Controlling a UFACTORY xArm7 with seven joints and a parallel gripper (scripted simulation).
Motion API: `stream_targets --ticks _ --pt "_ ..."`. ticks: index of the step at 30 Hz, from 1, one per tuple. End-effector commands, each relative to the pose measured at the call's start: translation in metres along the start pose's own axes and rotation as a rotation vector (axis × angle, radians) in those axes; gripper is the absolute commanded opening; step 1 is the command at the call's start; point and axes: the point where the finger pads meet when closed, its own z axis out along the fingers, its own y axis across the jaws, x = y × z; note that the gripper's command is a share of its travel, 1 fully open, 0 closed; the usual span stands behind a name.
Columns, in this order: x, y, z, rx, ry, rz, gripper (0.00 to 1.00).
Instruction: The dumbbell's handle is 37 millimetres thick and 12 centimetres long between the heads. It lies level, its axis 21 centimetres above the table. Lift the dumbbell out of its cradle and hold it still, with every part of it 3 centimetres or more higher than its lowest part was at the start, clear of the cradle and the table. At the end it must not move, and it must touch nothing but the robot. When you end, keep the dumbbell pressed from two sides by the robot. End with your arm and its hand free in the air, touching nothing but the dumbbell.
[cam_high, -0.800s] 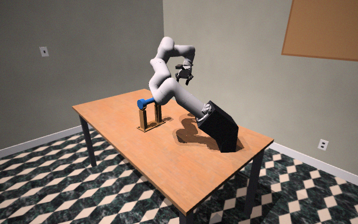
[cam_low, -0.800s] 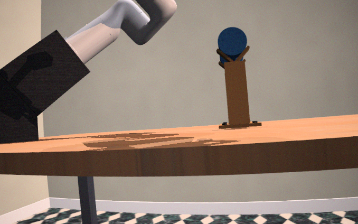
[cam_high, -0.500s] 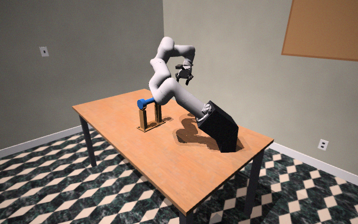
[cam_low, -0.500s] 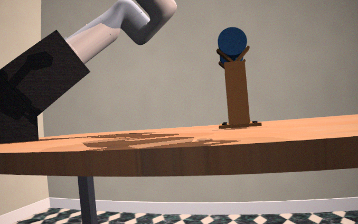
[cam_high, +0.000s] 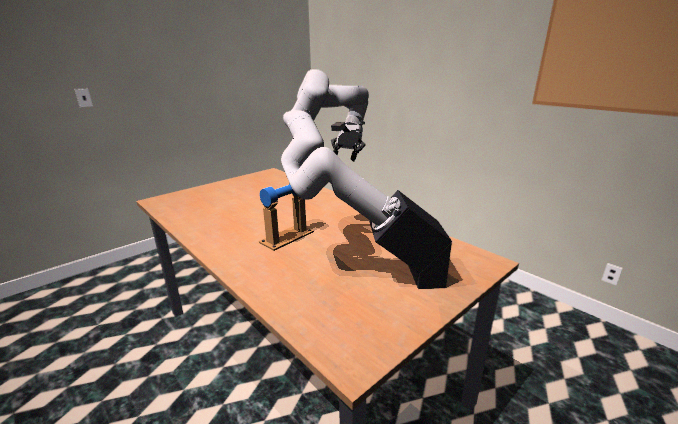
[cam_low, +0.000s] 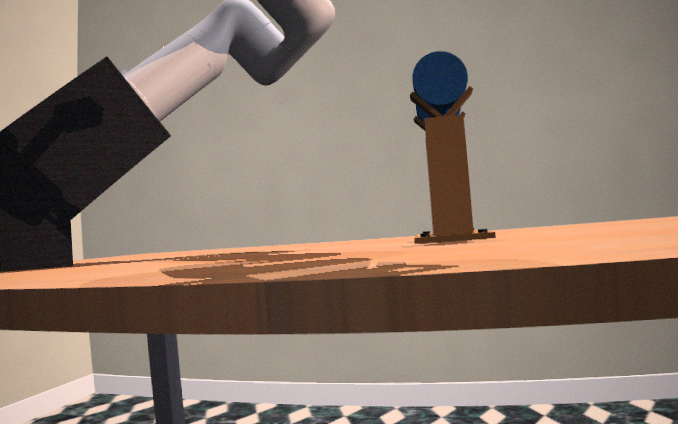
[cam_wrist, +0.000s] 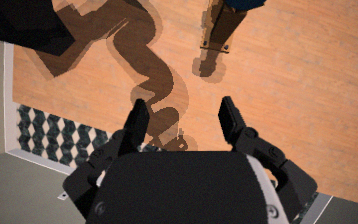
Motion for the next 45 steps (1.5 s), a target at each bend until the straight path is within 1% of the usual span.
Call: stream_targets --ticks 1,2,4,5,6,7,10,11,12,13,15,16,18,19,22,23,27,28,29,30,33,34,36,37,39,40,44,45 --pt "0.015 0.027 0.001 0.018 -0.066 0.023 1.0" --pt "0.021 0.037 0.003 0.023 -0.09 0.033 1.0" --pt "0.021 0.037 0.003 0.023 -0.09 0.033 1.0" --pt "0.029 0.048 0.005 0.028 -0.116 0.044 1.0" --pt "0.029 0.048 0.005 0.028 -0.116 0.044 1.0" --pt "0.038 0.06 0.009 0.032 -0.146 0.055 1.0" --pt "0.038 0.06 0.009 0.032 -0.146 0.055 1.0" --pt "0.048 0.072 0.013 0.036 -0.178 0.067 1.0" --pt "0.048 0.072 0.013 0.036 -0.178 0.067 1.0" --pt "0.059 0.085 0.019 0.038 -0.212 0.08 1.0" --pt "0.059 0.085 0.019 0.038 -0.212 0.08 1.0" --pt "0.072 0.096 0.026 0.039 -0.248 0.093 1.0" --pt "0.072 0.096 0.026 0.039 -0.248 0.093 1.0" --pt "0.085 0.107 0.033 0.038 -0.284 0.105 1.0" --pt "0.085 0.107 0.033 0.038 -0.284 0.105 1.0" --pt "0.099 0.117 0.042 0.035 -0.32 0.118 1.0" --pt "0.099 0.117 0.042 0.035 -0.32 0.118 1.0" --pt "0.113 0.125 0.052 0.03 -0.355 0.129 1.0" --pt "0.113 0.125 0.052 0.03 -0.355 0.129 1.0" --pt "0.127 0.132 0.062 0.024 -0.39 0.14 1.0" --pt "0.127 0.132 0.062 0.024 -0.39 0.14 1.0" --pt "0.141 0.137 0.072 0.016 -0.422 0.151 1.0" --pt "0.141 0.137 0.072 0.016 -0.422 0.151 1.0" --pt "0.154 0.14 0.083 0.006 -0.454 0.16 1.0" --pt "0.154 0.14 0.083 0.006 -0.454 0.16 1.0" --pt "0.166 0.142 0.093 -0.004 -0.482 0.169 1.0" --pt "0.166 0.142 0.093 -0.004 -0.482 0.169 1.0" --pt "0.177 0.142 0.103 -0.015 -0.509 0.176 1.0"
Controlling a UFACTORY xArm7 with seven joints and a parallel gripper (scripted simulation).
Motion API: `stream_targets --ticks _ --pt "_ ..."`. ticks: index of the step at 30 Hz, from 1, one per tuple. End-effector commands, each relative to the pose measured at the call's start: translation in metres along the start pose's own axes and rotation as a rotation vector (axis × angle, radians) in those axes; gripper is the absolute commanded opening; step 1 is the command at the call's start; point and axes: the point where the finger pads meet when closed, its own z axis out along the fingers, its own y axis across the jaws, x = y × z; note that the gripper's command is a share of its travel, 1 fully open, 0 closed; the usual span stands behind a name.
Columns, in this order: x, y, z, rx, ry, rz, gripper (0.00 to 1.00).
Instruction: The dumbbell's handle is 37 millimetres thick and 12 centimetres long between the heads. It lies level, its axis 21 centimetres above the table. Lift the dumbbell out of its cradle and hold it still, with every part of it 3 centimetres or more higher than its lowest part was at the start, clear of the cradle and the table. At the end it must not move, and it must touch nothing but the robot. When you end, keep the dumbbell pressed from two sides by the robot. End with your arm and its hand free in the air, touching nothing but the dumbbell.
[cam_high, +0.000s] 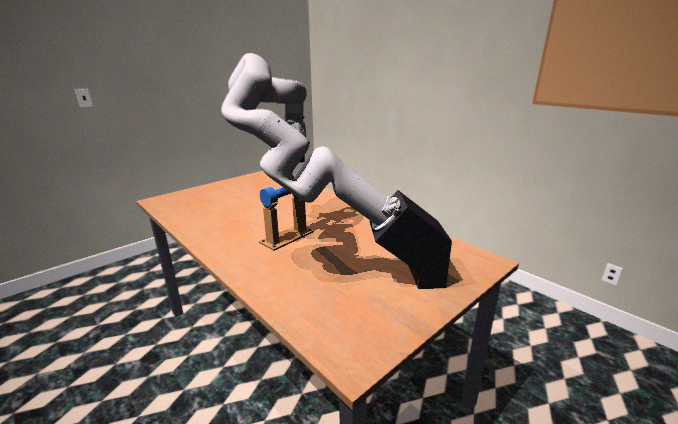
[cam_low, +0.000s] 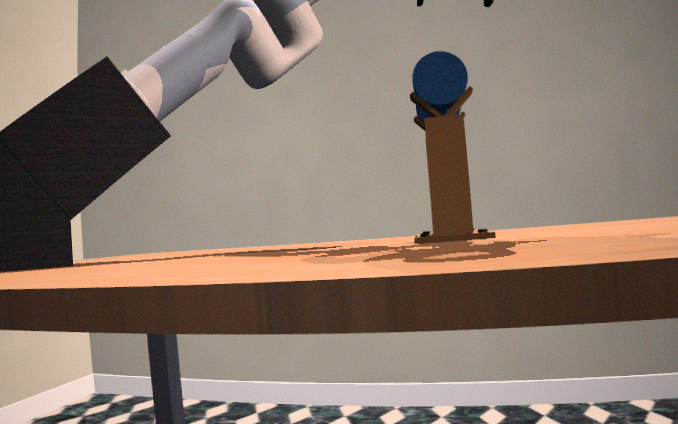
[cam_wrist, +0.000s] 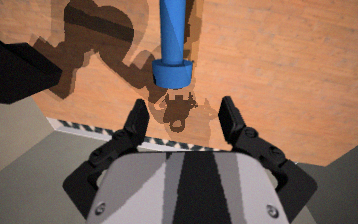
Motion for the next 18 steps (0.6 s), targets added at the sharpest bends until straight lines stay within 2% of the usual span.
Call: stream_targets --ticks 1,3,4,10,18 --pt "0.038 -0.002 0.008 -0.041 -0.101 0.034 1.0" --pt "0.038 -0.002 0.008 -0.041 -0.101 0.034 1.0" --pt "0.049 -0.005 0.013 -0.052 -0.121 0.043 1.0" --pt "0.071 -0.015 0.023 -0.081 -0.165 0.062 1.0" --pt "0.084 -0.022 0.03 -0.101 -0.192 0.074 1.0"
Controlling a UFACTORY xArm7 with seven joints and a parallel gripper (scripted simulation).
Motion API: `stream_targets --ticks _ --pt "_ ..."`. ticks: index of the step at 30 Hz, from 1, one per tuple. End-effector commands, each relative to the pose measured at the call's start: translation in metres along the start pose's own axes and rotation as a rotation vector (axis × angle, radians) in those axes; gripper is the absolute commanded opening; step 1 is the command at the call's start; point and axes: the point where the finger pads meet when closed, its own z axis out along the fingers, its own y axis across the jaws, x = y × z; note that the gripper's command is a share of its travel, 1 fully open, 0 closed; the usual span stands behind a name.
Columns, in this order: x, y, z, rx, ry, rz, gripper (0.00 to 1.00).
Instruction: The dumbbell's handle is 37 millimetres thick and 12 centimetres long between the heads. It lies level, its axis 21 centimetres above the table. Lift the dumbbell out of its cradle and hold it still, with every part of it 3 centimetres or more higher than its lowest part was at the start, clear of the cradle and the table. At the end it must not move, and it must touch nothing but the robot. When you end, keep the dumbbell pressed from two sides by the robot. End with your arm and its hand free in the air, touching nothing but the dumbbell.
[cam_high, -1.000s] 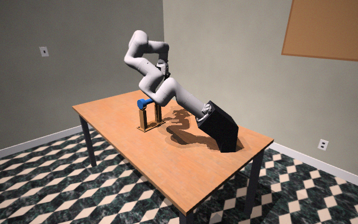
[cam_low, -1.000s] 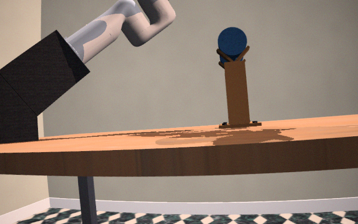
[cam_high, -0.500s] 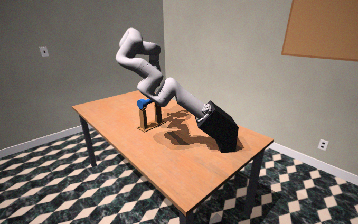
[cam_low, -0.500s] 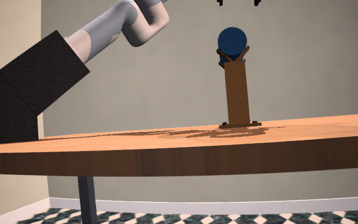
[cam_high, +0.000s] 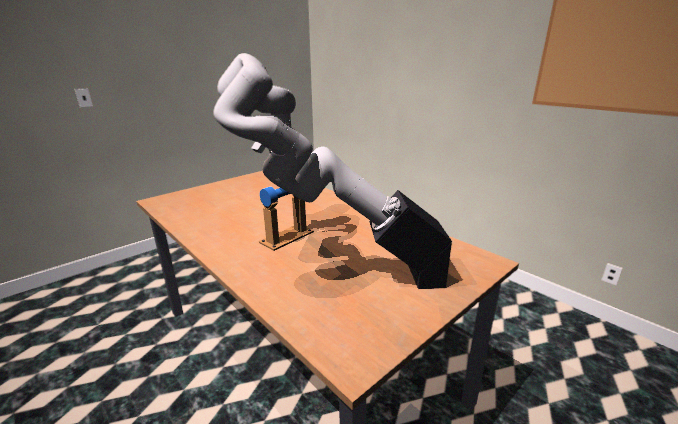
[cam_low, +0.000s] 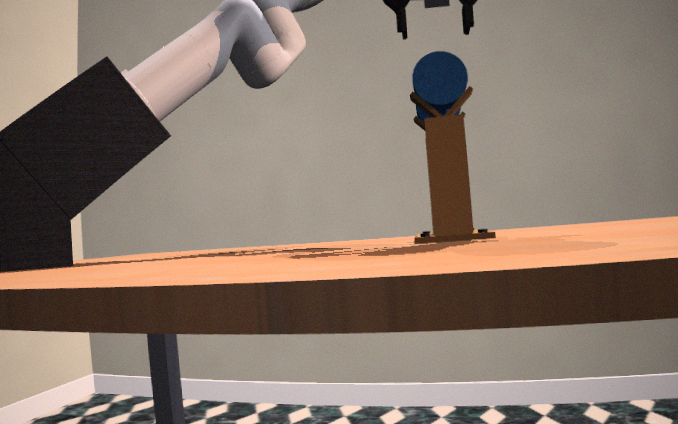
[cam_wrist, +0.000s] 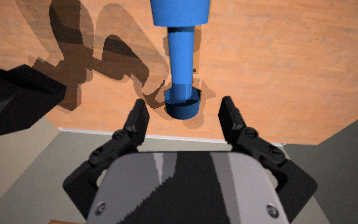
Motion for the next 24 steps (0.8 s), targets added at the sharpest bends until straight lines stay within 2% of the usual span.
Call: stream_targets --ticks 1,10,13,15,17,18,19,24 --pt "0.012 -0.005 0.0 -0.031 -0.041 0.013 1.0" --pt "0.011 -0.004 0.004 -0.031 -0.041 0.012 1.0" --pt "0.01 -0.002 0.035 -0.032 -0.04 0.012 1.0" --pt "0.01 -0.002 0.035 -0.032 -0.04 0.012 1.0" --pt "0.009 -0.001 0.065 -0.032 -0.04 0.012 1.0" --pt "0.009 -0.001 0.065 -0.032 -0.04 0.012 1.0" --pt "0.009 -0.001 0.079 -0.032 -0.04 0.011 1.0" --pt "0.008 -0.001 0.099 -0.031 -0.041 0.013 1.0"
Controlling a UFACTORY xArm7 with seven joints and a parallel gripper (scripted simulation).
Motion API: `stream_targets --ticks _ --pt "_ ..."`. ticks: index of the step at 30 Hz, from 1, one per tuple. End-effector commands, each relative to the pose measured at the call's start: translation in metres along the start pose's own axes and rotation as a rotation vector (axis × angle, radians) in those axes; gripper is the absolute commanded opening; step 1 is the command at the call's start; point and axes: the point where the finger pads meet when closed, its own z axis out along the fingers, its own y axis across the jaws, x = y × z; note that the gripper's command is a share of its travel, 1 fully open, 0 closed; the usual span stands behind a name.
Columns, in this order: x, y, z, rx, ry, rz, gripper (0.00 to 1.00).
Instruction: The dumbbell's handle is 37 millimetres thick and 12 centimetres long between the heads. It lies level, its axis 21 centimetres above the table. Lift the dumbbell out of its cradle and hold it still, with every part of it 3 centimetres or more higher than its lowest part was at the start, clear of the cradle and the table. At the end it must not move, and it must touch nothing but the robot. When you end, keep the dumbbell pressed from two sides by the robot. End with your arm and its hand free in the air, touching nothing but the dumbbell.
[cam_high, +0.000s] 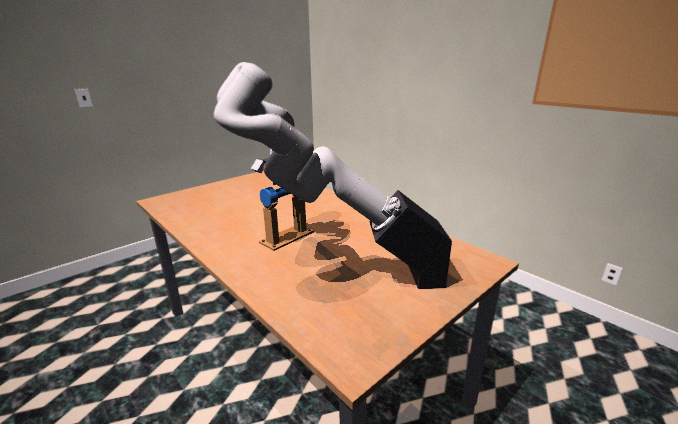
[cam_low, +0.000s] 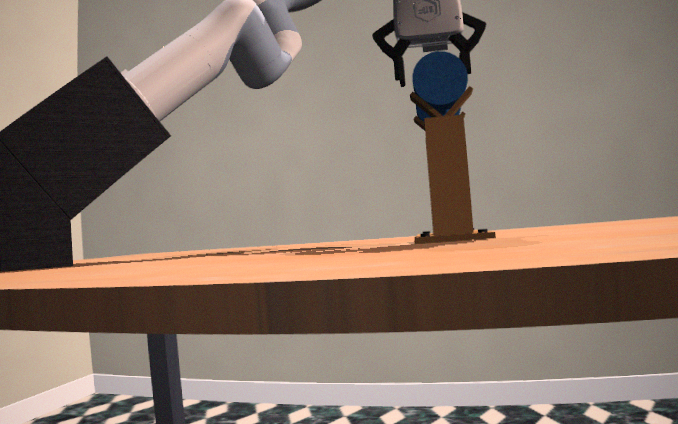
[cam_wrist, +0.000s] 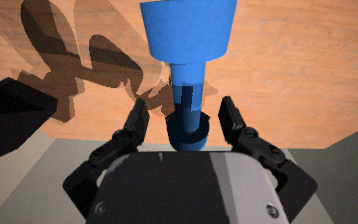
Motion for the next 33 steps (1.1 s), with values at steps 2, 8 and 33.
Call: stream_targets --ticks 2,8,33 --pt "-0.0027 0.006 0.0312 -0.012 -0.005 -0.002 1.0" --pt "-0.0027 0.006 0.0312 -0.012 -0.005 -0.002 1.0" --pt "-0.0027 0.006 0.0312 -0.012 -0.005 -0.002 0.0"
